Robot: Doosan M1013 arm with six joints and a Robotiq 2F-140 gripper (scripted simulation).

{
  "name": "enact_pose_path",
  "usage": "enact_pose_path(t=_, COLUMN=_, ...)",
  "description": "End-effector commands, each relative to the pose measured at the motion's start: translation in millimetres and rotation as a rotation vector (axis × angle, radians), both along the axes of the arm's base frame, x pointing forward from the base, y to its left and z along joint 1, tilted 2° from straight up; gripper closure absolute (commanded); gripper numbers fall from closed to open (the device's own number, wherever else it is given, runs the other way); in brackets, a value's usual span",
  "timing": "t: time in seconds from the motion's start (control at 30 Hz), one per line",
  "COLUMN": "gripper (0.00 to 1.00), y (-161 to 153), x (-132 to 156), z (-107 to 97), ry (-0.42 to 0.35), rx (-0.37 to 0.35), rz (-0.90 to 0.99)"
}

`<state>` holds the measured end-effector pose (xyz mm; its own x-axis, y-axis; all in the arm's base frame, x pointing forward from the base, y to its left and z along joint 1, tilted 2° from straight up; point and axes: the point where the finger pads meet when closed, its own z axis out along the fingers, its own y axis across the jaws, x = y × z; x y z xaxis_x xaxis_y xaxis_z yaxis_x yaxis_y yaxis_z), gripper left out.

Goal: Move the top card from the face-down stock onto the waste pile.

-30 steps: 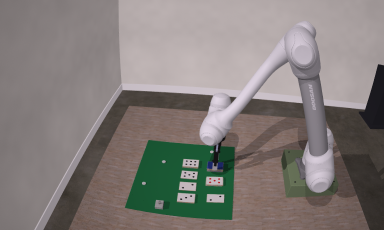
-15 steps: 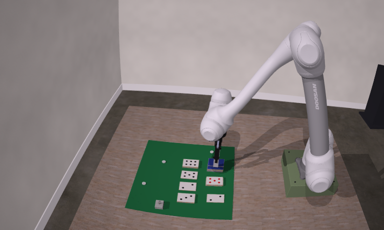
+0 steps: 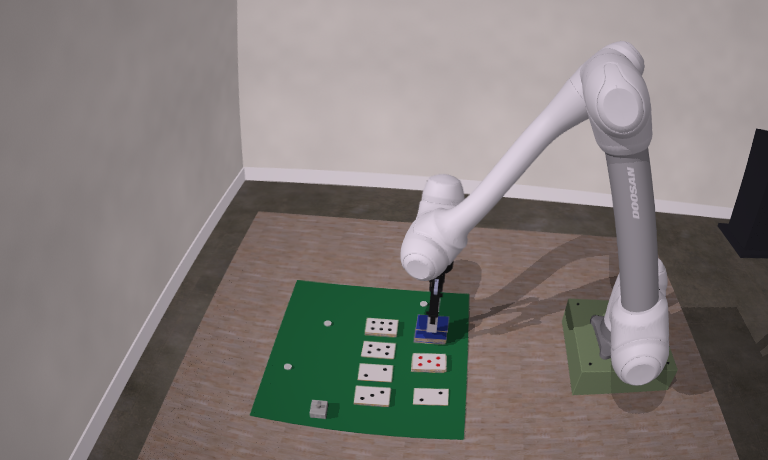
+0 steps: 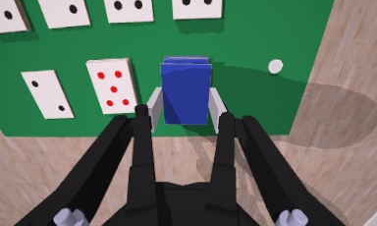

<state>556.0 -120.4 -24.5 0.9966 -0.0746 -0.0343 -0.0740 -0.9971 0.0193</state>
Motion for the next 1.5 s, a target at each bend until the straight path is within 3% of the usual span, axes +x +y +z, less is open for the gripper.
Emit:
enact_pose_path(t=0.0, gripper=0.57, y=-0.8, x=1.6, z=4.7, ry=-0.002, rx=-0.002, rz=0.004)
enact_pose_path(t=0.43, gripper=0.57, y=0.6, x=1.7, z=4.7, ry=-0.002, rx=-0.002, rz=0.005)
enact_pose_path(t=0.73, gripper=0.57, y=19.8, x=2.5, z=4.6, ry=-0.002, rx=-0.001, rz=0.016)
enact_pose_path(t=1.2, gripper=0.57, y=97.9, x=5.7, z=4.0, ry=-0.001, rx=0.000, rz=0.062)
enact_pose_path(t=1.47, gripper=0.57, y=115.4, x=6.4, z=3.9, ry=-0.001, rx=0.001, rz=0.072)
